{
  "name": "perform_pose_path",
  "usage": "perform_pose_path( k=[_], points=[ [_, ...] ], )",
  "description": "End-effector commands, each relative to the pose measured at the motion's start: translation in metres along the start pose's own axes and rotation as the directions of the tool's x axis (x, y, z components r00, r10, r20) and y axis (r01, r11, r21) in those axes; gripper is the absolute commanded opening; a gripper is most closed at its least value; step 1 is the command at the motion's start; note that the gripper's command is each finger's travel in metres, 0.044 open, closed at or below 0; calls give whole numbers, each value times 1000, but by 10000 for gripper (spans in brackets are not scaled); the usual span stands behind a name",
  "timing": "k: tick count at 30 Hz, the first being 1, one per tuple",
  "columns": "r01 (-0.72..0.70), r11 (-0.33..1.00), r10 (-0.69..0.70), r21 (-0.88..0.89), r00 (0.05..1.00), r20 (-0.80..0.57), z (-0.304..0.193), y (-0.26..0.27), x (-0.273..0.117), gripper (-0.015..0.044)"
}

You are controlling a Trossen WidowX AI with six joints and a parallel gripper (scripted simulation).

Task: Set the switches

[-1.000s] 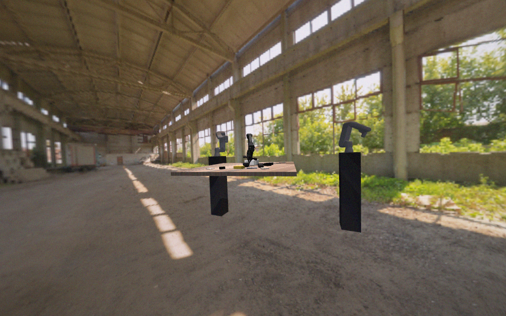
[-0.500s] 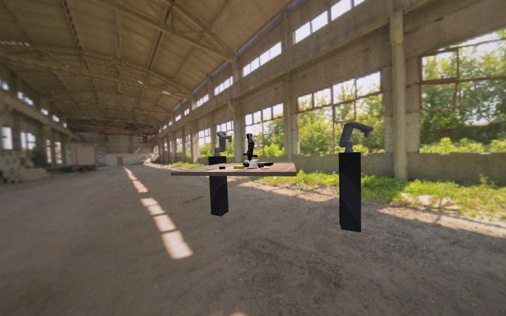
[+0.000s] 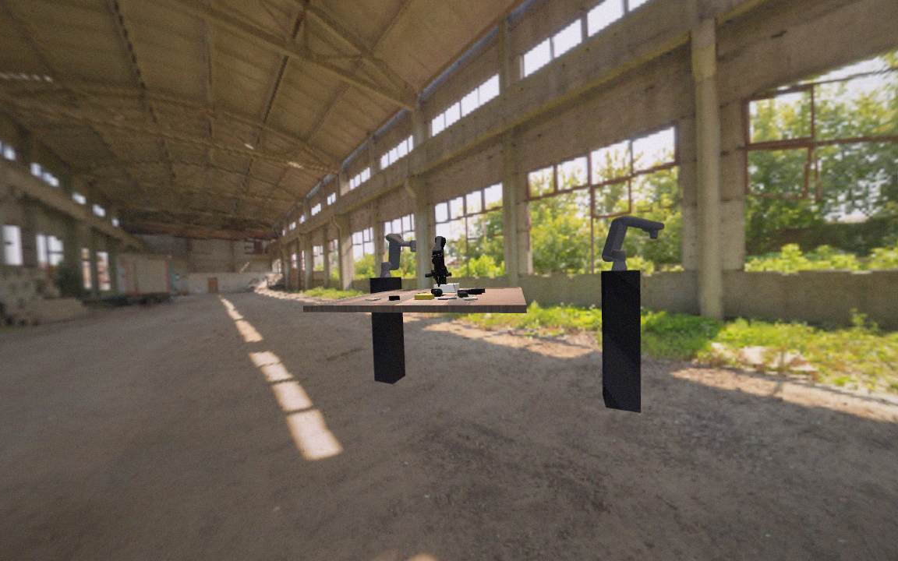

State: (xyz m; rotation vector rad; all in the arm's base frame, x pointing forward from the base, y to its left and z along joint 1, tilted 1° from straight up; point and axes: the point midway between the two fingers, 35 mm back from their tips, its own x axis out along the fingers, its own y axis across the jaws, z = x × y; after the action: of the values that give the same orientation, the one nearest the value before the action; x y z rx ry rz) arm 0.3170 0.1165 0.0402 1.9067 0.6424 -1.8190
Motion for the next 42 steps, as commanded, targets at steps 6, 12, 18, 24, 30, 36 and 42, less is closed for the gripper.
perform_pose_path(
  k=[6, 12, 18, 24, 30, 36, 42],
  points=[
    [138, 990, -138, 12, 990, 6, -21, 42, 3, 0],
    [222, 975, -222, 21, 975, 11, -31, 65, 5, 0],
    [270, 962, -271, 27, 963, 7, -36, 79, 6, 0],
    [270, 962, -271, 27, 963, 7, -36, 80, 12, 0],
    [270, 962, -271, 27, 963, 7, -36, 80, 21, 0],
    [270, 962, -271, 27, 963, 7, -36, 80, 31, 0],
    [270, 962, -271, 27, 963, 7, -36, 81, 41, 0]
  ],
)
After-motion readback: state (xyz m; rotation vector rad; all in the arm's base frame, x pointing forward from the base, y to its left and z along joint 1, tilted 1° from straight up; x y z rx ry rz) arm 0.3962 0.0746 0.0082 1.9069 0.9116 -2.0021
